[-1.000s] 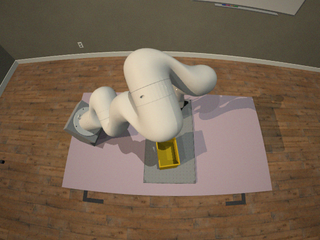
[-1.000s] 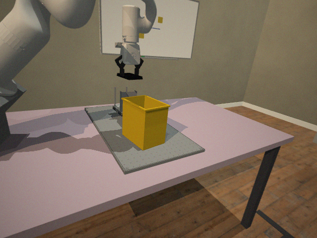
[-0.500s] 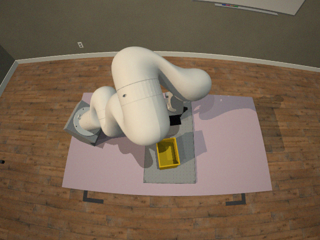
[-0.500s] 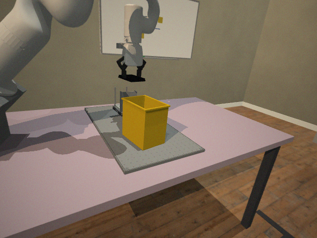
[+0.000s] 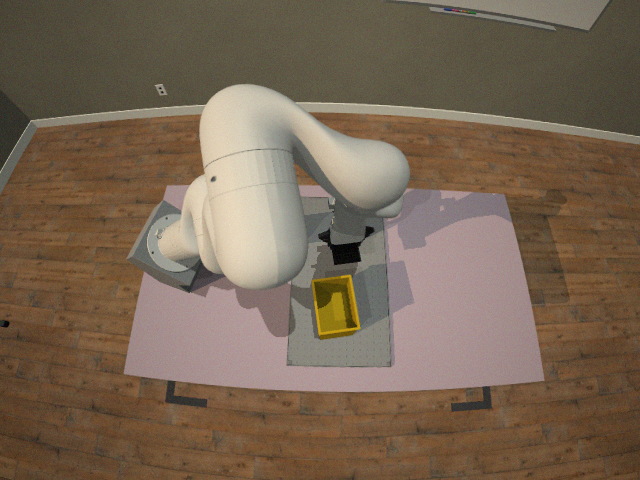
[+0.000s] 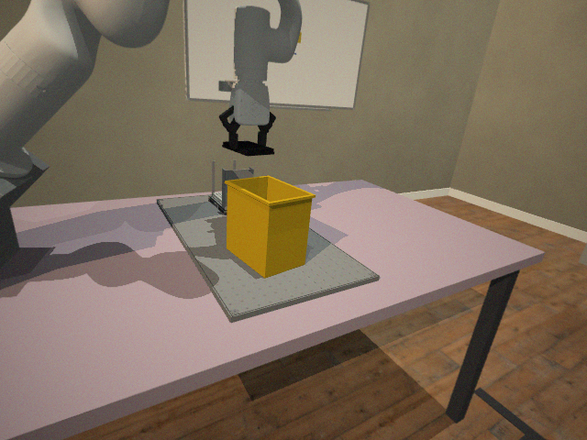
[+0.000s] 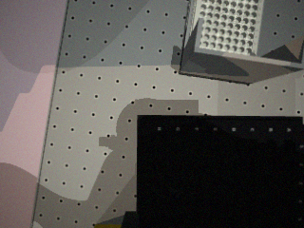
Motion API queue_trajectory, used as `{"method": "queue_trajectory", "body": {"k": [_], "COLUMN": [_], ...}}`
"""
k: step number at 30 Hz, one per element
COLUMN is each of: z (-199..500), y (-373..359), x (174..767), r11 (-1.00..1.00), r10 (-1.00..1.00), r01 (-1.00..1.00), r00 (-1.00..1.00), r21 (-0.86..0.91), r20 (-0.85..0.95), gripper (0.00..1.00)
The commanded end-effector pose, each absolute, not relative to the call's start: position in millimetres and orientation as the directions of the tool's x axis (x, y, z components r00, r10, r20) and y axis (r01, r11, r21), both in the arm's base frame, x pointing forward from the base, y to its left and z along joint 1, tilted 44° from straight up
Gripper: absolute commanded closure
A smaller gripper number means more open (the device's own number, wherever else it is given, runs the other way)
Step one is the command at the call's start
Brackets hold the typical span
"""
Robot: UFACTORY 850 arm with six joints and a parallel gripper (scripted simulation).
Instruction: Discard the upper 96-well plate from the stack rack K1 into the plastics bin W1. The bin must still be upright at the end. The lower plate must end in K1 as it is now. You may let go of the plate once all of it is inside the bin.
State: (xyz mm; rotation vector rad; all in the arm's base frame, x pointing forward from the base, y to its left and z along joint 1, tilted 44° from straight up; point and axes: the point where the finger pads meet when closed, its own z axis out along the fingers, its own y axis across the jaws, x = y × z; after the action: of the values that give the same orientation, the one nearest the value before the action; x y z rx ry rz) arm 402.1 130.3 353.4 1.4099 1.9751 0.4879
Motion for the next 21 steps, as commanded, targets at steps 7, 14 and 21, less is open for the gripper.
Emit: {"method": "queue_trajectory", "body": {"k": [7,14,21], "z": [356,357,359], "y": [98,75,52], "x": [403,404,405], "r11": [0.351,0.351,0.351], "r10": [0.934,0.934,0.934], "r01": [0.69,0.69,0.69], "r00": [-0.209,-0.209,-0.209], "r21": [0.633,0.633,0.633], "r20": [-0.291,-0.291,-0.291], "gripper": [1.0,1.0,1.0]}}
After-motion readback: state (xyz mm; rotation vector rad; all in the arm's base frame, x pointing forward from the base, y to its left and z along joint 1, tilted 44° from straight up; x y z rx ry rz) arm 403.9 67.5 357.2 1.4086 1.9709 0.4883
